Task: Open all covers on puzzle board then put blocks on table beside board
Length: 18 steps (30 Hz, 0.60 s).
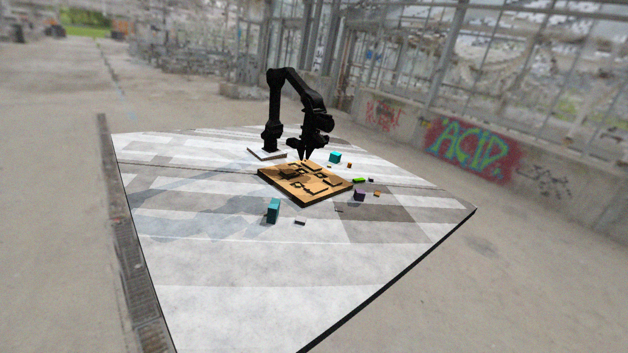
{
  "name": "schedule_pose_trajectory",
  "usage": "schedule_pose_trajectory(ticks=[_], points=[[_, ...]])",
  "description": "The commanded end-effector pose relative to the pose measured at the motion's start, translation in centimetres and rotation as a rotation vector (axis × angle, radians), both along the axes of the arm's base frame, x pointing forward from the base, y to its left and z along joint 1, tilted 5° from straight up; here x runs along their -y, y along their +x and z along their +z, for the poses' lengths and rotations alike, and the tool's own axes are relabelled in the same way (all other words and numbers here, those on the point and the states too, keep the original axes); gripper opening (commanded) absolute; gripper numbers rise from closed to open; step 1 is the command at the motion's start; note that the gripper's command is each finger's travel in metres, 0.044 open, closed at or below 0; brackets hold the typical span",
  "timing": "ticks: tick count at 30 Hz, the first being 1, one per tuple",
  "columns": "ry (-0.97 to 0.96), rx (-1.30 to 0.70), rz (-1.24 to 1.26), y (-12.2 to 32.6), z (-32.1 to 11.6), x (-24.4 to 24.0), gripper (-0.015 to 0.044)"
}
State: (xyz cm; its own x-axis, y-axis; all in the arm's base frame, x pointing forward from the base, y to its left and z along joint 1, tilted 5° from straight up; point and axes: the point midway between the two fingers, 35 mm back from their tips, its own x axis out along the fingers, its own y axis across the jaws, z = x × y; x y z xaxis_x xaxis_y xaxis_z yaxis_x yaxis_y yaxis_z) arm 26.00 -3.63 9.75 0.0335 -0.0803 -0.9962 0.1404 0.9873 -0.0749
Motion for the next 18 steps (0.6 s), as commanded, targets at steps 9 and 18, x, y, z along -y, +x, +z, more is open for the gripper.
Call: schedule_pose_trajectory(ticks=[9, 18], points=[[-0.003, -0.010, 0.024, -0.1, -1.9, 0.2, 0.0144], [-0.007, -0.021, 0.156, -0.1, -2.0, 0.2, 0.0144]])
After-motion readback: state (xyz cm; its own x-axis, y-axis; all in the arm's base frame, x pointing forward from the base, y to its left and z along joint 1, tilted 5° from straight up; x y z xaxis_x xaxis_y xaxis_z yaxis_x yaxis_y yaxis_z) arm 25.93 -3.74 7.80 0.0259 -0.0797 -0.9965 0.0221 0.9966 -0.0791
